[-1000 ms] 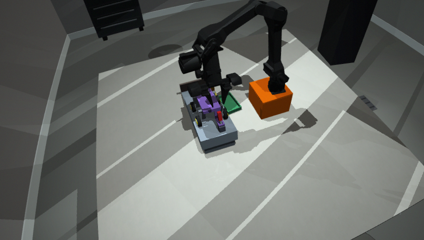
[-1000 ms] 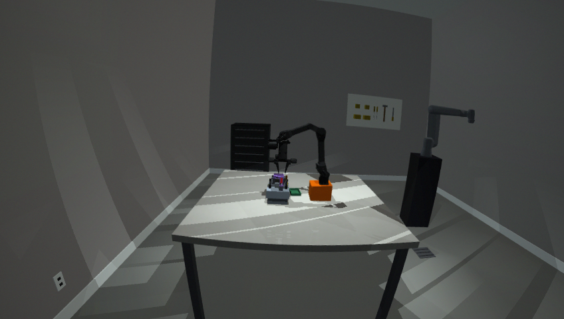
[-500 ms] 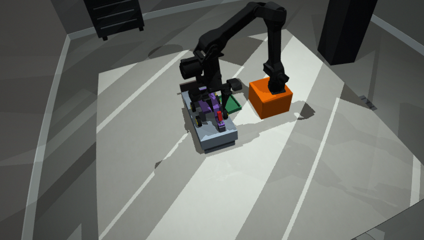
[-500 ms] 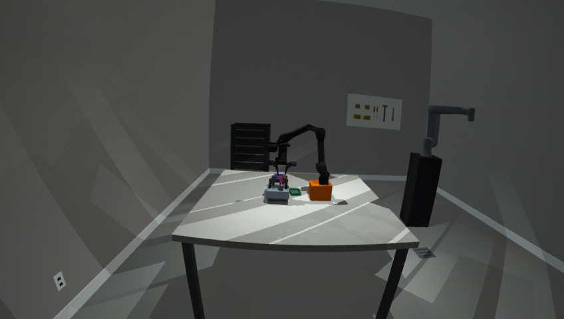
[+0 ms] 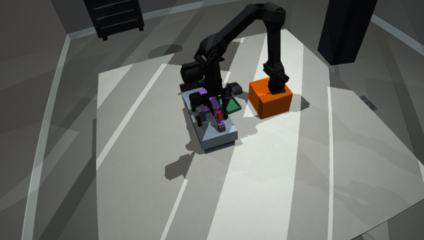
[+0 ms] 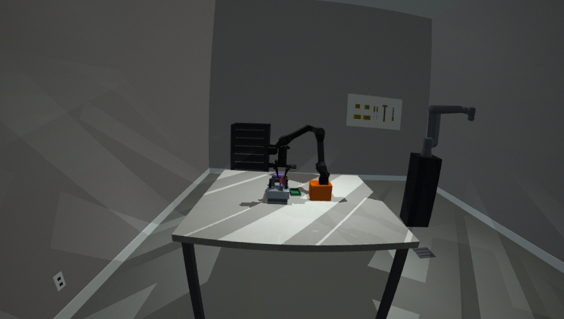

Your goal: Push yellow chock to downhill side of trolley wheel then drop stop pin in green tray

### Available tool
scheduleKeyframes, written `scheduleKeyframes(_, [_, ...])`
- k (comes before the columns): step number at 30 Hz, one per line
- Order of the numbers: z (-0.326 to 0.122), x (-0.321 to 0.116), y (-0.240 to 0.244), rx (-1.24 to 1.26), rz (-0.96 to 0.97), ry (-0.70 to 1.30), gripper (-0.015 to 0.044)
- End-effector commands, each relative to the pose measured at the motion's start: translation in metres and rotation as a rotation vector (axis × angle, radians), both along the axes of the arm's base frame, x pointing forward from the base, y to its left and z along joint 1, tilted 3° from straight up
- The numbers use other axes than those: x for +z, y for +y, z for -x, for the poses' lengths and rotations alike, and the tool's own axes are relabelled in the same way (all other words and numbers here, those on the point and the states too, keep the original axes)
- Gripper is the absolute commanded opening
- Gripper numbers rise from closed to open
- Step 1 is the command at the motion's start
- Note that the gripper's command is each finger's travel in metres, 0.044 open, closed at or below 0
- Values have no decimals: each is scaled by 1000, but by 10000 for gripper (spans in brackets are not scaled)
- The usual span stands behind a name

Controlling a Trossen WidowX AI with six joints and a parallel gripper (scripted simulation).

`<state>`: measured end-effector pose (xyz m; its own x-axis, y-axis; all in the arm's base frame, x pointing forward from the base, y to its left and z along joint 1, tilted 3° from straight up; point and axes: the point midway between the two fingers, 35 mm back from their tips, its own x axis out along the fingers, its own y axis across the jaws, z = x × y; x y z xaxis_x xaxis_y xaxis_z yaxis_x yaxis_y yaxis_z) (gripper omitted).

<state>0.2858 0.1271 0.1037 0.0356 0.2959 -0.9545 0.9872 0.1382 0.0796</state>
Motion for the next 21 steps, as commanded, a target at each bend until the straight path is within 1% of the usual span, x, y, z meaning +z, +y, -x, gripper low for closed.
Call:
scheduleKeyframes(1, [1, -7, 2, -1, 0, 6, 190])
scheduleKeyframes(19, [1, -31, 10, -1, 0, 6, 190])
scheduleKeyframes(21, [0, -27, 9, 0, -3, 3, 138])
